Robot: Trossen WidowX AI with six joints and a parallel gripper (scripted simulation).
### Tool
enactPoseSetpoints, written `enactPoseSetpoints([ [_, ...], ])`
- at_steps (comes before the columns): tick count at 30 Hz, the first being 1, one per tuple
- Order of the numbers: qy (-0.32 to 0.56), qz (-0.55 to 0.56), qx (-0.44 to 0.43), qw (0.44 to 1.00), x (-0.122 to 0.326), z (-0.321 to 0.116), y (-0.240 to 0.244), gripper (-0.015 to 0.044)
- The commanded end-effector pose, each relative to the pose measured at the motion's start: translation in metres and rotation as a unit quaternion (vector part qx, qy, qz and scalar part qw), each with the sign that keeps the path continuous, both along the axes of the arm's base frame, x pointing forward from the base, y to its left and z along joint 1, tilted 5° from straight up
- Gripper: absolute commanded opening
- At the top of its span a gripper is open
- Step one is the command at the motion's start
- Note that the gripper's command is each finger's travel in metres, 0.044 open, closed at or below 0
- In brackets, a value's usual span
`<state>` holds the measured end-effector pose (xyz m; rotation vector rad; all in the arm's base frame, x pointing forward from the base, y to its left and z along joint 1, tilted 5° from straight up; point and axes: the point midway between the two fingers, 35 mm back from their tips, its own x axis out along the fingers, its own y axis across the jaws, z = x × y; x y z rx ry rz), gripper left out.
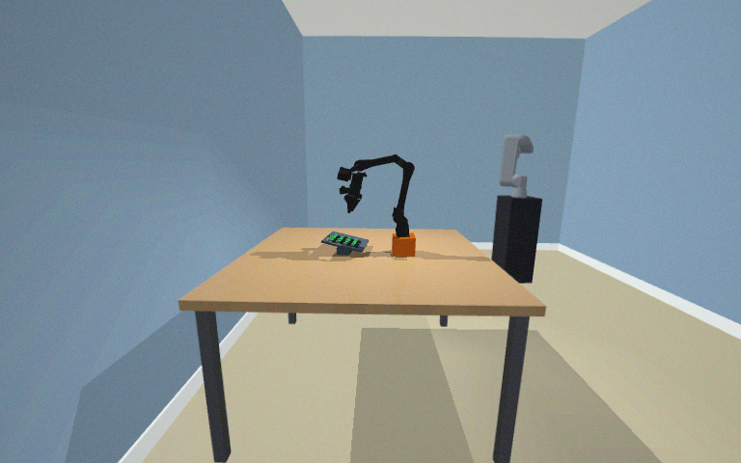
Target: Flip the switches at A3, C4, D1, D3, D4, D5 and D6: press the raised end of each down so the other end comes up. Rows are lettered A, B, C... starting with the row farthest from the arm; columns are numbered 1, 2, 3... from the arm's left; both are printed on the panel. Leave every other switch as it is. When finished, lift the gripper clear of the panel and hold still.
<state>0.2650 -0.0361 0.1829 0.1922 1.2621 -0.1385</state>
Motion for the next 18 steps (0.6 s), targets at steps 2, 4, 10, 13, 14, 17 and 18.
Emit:
enactPoseSetpoints([
  [2, 0.0, 0.0, -0.001, 1.0, 0.008, -0.004, -0.001, 0.0347],
  [4, 0.0, 0.002, -0.003, 1.0, 0.029, -0.018, -0.002, 0.0295],
  [10, 0.002, 0.005, -0.009, 1.0, 0.088, -0.067, -0.003, 0.0137],
  [13, 0.002, 0.005, -0.009, 1.0, 0.09, -0.069, -0.003, 0.0059],
  [14, 0.002, 0.005, -0.009, 1.0, 0.09, -0.069, -0.003, 0.0032],
  [17, 0.002, 0.005, -0.009, 1.0, 0.09, -0.069, -0.003, 0.0],
  [18, 0.002, 0.005, -0.009, 1.0, 0.09, -0.069, -0.003, 0.0],
])
